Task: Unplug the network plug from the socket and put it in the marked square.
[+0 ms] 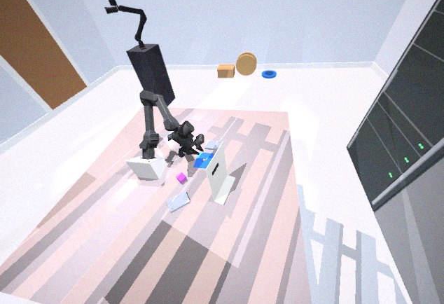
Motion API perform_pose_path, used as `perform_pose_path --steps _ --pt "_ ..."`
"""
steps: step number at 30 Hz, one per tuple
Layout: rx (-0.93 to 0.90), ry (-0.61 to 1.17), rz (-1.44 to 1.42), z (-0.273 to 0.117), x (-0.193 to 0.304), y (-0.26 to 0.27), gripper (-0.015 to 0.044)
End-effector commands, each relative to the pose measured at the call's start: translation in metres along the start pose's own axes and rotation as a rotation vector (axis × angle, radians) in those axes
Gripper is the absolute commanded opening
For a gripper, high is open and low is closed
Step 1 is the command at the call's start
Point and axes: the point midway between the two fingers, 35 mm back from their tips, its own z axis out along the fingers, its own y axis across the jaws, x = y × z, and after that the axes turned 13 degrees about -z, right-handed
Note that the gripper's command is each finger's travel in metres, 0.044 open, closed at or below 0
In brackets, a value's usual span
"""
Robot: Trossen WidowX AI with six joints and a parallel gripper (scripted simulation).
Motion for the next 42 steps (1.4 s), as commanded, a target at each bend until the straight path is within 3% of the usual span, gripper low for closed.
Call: perform_pose_path --steps 1,42 --pt "0.005 -0.003 -0.011 -0.004 0.0 -0.004 0.0156" --pt "-0.004 0.002 -0.004 -0.065 0.011 -0.042 0.0156"
